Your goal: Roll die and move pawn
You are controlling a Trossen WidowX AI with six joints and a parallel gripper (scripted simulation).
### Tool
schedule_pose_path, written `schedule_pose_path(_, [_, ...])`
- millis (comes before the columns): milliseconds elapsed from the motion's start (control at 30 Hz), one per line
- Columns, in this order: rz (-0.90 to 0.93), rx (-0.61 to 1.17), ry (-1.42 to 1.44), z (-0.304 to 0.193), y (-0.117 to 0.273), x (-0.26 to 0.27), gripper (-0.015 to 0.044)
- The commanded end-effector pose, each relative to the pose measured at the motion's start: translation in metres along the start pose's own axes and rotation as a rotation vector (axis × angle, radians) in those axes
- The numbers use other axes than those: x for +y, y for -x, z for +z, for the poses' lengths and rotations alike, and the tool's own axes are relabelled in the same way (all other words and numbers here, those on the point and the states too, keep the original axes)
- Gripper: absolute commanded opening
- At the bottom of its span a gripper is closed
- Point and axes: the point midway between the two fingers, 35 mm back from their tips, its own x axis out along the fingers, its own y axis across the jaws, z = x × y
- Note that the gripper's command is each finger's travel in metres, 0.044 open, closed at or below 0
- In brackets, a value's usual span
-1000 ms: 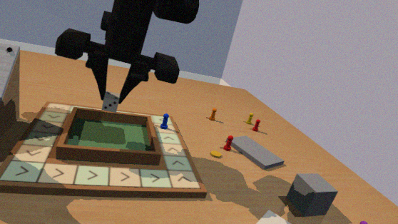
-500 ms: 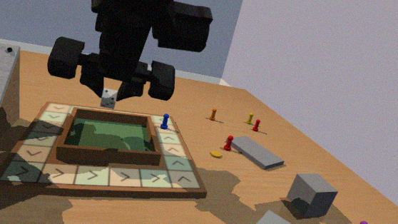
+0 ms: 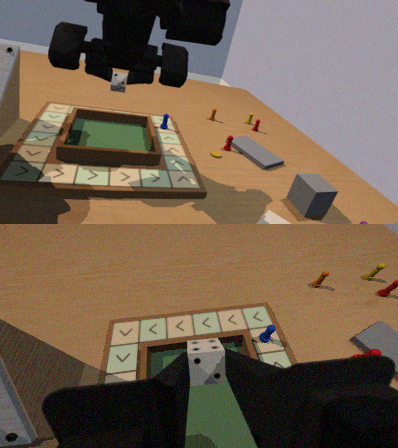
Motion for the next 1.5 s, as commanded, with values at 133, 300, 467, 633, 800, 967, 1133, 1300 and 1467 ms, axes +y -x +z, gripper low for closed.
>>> schedule_pose_path(133, [-0.008, -0.006, -0.001, 0.003, 0.013, 0.001, 0.0000])
schedule_pose_path(300, [-0.008, -0.006, -0.001, 0.004, 0.014, 0.000, 0.0000])
schedule_pose_path(467, [-0.005, -0.002, 0.002, 0.003, 0.012, 0.000, 0.0000])
schedule_pose_path(633, [-0.005, -0.002, 0.002, 0.003, 0.012, 0.000, 0.0000])
schedule_pose_path(800, [-0.005, -0.002, 0.002, 0.003, 0.012, 0.000, 0.0105])
schedule_pose_path(967, [-0.005, -0.002, 0.002, 0.005, 0.015, 0.000, 0.0236])
schedule_pose_path(1133, [-0.007, -0.008, -0.001, 0.033, 0.039, 0.000, 0.0367])
schedule_pose_path(1300, [0.044, 0.145, -0.031, 0.027, 0.023, 0.003, 0.0440])
schedule_pose_path(1467, [0.045, 0.690, -0.033, 0.010, -0.010, 0.004, 0.0440])
